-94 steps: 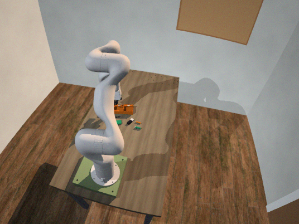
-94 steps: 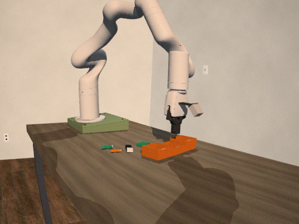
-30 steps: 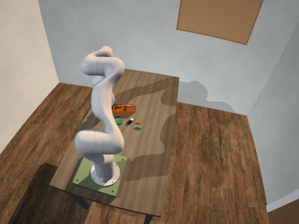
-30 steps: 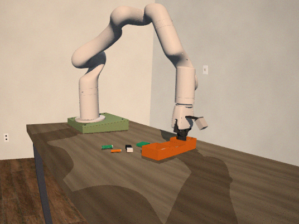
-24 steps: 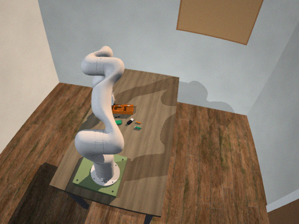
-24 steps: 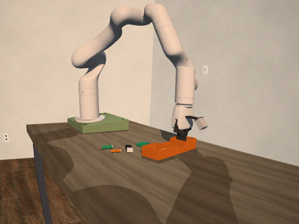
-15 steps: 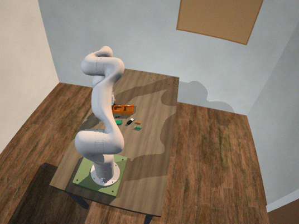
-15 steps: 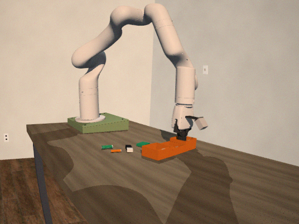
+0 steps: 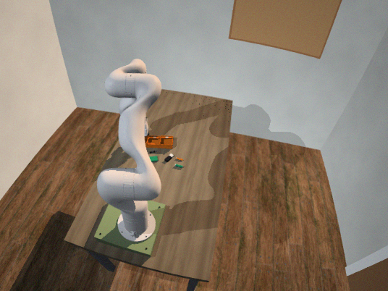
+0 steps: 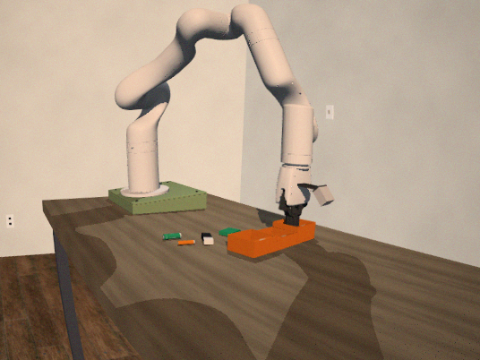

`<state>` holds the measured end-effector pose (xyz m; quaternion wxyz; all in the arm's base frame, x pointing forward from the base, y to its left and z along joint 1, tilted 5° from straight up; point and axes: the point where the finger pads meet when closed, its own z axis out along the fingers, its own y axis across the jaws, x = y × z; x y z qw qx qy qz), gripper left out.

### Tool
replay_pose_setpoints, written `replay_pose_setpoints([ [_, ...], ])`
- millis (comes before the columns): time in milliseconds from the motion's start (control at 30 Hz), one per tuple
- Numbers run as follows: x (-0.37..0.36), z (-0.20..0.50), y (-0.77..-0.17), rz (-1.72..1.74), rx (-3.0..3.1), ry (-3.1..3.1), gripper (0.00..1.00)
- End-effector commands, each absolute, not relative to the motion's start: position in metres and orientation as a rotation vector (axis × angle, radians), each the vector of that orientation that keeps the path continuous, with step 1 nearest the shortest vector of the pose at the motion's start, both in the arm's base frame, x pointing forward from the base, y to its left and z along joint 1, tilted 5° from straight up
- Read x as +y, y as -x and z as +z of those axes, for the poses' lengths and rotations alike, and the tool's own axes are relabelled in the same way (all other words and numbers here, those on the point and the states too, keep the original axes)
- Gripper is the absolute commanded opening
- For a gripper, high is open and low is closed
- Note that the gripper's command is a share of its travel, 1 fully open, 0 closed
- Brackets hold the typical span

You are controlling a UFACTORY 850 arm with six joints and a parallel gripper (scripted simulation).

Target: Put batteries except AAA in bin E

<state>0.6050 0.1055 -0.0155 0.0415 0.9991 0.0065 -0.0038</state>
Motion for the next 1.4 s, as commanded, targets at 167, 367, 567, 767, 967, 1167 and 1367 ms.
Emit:
replay_pose_setpoints([
  [167, 0.106, -0.006, -0.606, -0.009, 0.02, -3.059, 0.07],
  [367, 0.107, 0.002, -0.606, -0.009, 0.02, -3.059, 0.07],
  [567, 0.108, 0.018, -0.606, -0.009, 0.02, -3.059, 0.07],
  [767, 0.11, 0.034, -0.606, -0.009, 0.02, -3.059, 0.07],
  [967, 0.111, 0.054, -0.606, -0.009, 0.02, -3.059, 0.07],
  [1167, 0.116, 0.104, -0.607, -0.009, 0.02, -3.059, 0.07],
  [1367, 0.118, 0.137, -0.607, -0.009, 0.02, -3.059, 0.07],
])
